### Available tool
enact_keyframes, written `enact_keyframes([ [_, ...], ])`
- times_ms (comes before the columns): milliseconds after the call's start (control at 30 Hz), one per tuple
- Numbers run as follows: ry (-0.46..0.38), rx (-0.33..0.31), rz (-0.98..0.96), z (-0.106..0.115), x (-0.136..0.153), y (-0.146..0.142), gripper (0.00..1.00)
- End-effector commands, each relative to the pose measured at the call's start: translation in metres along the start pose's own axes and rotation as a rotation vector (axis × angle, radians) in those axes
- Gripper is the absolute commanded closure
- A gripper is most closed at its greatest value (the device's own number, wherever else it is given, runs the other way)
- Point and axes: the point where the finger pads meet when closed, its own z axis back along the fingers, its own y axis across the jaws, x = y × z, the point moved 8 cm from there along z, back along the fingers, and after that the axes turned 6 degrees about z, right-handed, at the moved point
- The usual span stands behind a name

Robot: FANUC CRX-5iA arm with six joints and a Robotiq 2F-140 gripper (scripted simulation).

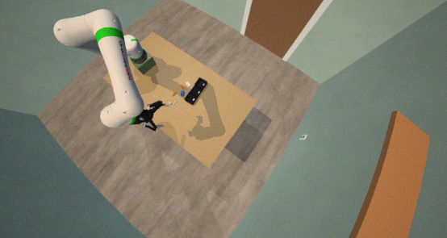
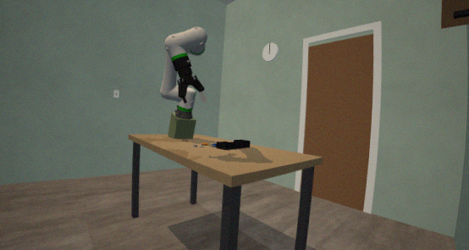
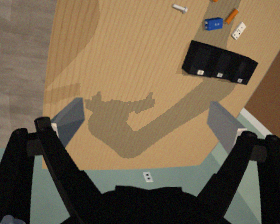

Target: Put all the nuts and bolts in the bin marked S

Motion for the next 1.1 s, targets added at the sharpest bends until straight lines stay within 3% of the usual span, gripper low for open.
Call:
enact_keyframes([
  [0, 0.0, 0.0, 0.0, 0.0, 0.0, 0.0, 0.0],
  [533, 0.0, 0.0, 0.0, 0.0, 0.0, 0.0, 0.0],
  [567, 0.0, 0.0, 0.0, -0.007, -0.002, -0.003, 0.95],
  [733, 0.0, 0.0, 0.0, -0.045, -0.014, -0.015, 0.95],
  [833, 0.0, 0.0, 0.0, -0.045, -0.014, -0.015, 0.95],
  [1067, 0.062, 0.008, 0.22, -0.056, -0.008, 0.022, 0.95],
])
